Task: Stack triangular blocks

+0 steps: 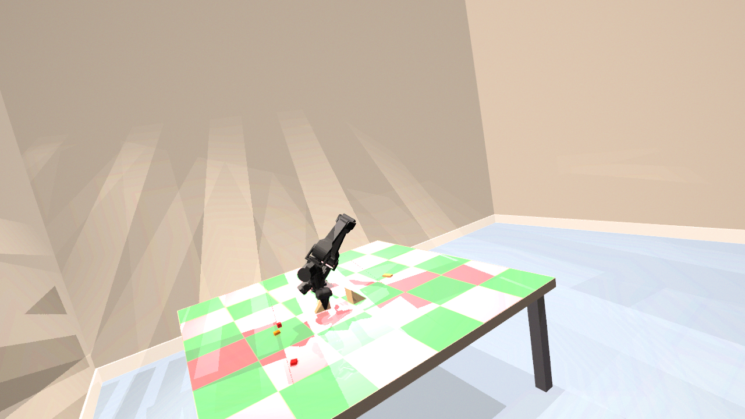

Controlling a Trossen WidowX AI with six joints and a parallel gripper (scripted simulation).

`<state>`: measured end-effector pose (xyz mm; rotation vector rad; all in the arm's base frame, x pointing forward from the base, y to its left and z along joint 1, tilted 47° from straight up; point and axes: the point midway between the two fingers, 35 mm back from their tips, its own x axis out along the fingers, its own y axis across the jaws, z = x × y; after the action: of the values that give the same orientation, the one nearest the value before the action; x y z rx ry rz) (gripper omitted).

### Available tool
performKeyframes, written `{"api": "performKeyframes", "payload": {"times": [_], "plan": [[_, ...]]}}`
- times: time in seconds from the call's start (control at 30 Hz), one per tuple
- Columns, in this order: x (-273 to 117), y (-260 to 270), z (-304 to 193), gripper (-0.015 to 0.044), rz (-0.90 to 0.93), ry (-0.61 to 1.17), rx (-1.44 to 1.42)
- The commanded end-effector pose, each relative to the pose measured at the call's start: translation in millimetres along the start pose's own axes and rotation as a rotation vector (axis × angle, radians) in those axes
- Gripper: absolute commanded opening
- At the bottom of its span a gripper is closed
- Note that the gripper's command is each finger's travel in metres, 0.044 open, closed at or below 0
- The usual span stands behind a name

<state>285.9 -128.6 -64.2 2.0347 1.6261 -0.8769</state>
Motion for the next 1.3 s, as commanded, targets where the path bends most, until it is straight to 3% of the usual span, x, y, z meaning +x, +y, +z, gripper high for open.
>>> {"api": "performKeyframes", "payload": {"times": [0.0,0.67,1.27], "plan": [[-1,1,0,0.0000,0.007,0.002,0.003],[-1,1,0,0.0000,0.007,0.002,0.003],[25,0,0,0.0000,0.001,0.001,0.000]]}}
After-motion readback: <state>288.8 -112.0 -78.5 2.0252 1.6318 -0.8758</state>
